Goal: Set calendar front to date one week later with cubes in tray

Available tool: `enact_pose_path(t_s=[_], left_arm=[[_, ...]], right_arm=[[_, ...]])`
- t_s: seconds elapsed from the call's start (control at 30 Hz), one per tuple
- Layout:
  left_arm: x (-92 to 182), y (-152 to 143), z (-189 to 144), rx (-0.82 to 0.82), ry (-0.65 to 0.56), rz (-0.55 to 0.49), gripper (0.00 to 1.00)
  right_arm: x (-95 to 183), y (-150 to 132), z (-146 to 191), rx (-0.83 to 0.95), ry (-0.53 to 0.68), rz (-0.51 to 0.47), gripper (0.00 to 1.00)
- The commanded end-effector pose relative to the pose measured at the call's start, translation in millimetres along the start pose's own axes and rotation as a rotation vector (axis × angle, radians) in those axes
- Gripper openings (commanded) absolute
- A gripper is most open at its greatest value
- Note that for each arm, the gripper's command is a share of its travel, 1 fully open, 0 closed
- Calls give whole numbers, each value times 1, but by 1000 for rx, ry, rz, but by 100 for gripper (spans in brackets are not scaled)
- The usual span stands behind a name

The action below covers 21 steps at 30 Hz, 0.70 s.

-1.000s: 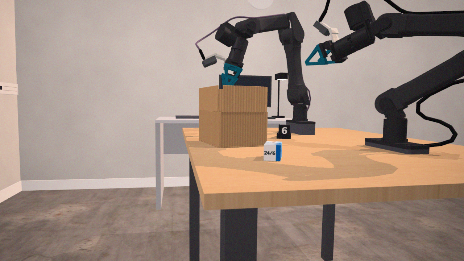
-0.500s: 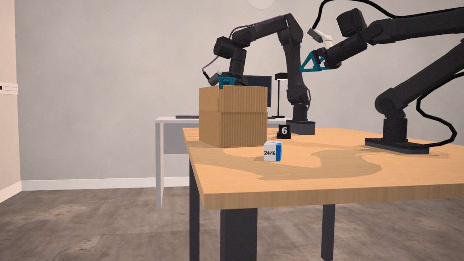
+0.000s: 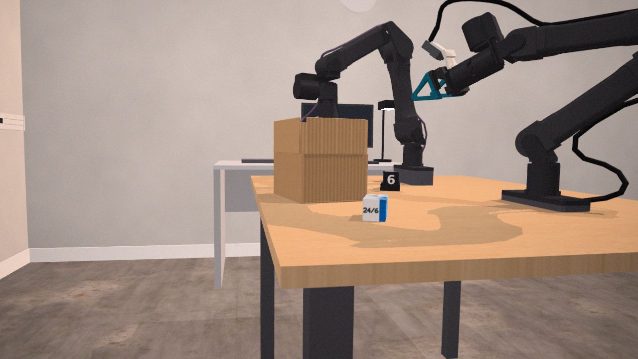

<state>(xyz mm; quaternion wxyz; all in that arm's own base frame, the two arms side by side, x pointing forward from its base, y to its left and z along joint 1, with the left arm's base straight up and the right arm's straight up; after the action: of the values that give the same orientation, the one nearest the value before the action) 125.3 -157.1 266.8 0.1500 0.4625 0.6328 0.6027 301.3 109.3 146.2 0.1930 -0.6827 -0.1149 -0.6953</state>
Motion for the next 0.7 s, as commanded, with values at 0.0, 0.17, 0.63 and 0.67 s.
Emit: enact_pose_path(t_s=[0.0,0.17,0.63,0.67], left_arm=[[-3,2,1,-7,-2,-7,100],[0,6,1,-1,2,-25,100],[-3,1,2,2,8,-4,100],[-2,0,3,6,19,15,100]], right_arm=[[-8,3,-7,-102,-31,15,100],[-9,4,-7,-84,-35,6,100],[-9,3,-6,-53,-25,4,77],[-7,1,-5,-19,-12,-3,66]])
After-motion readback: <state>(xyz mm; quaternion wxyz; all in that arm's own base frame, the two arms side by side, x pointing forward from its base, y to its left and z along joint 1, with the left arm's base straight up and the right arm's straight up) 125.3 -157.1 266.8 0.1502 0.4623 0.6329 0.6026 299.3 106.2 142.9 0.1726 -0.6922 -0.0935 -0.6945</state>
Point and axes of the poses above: on each arm, the point where the finger pads meet when closed, its own x axis back along the fingers, its own z axis across the jaws, y = z × x, the point moved 9 cm from there along x, back along the fingers, and after that the axes turned 5 degrees about x, right-handed, at the moved point
